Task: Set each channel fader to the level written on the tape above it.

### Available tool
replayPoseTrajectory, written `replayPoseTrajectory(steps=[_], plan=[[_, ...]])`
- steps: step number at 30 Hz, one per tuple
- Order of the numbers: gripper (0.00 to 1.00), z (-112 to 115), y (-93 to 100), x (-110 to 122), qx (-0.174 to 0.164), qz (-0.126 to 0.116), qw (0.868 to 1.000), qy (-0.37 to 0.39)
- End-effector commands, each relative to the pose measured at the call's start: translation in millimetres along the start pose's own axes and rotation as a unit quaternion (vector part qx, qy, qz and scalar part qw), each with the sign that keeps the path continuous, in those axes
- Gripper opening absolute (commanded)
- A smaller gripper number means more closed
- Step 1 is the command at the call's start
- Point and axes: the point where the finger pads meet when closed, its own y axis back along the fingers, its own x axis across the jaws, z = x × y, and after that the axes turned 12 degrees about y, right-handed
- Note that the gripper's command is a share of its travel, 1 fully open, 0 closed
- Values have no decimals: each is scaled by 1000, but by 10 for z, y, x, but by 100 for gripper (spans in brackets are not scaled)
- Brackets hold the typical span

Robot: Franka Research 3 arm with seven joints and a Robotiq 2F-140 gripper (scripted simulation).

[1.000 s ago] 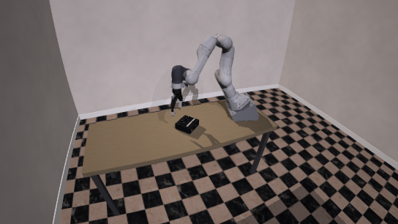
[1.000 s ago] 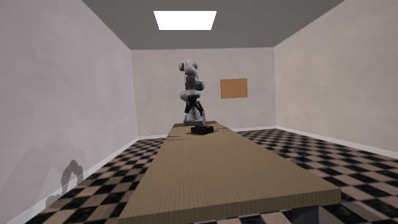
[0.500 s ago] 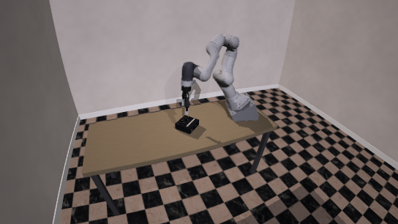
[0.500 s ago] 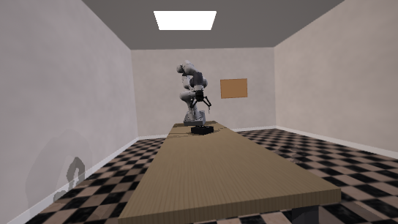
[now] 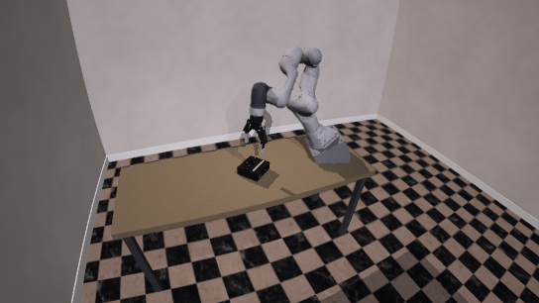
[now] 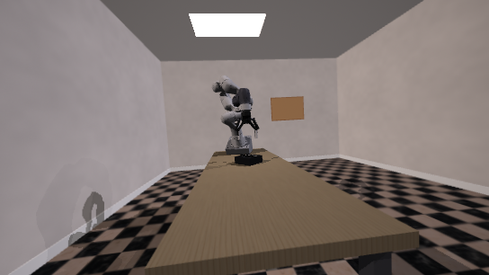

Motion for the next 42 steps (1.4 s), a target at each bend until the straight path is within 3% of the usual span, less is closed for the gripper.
replayPoseTrajectory(steps=[1, 9, 11, 12, 13, 15, 16, 23, 28, 31, 32, 42], plan=[[100, -35, -10, -19, 5, 7, 990, 139], [100, -47, -91, -57, 15, 16, 965, 262], [100, -47, -91, -57, 15, 16, 965, 262], [100, -52, -121, -74, 24, 24, 954, 298], [100, -57, -155, -95, 30, 28, 964, 262], [100, -72, -236, -150, 34, 24, 994, 98], [100, -83, -282, -185, 34, 21, 999, 36], [100, -194, -574, -463, 48, 21, 994, -96], [100, -225, -627, -523, 54, 23, 987, -152], [100, -231, -637, -534, 56, 25, 971, -232], [0, -231, -637, -534, 55, 25, 967, -249], [0, -231, -637, -534, 47, 17, 914, -402]])
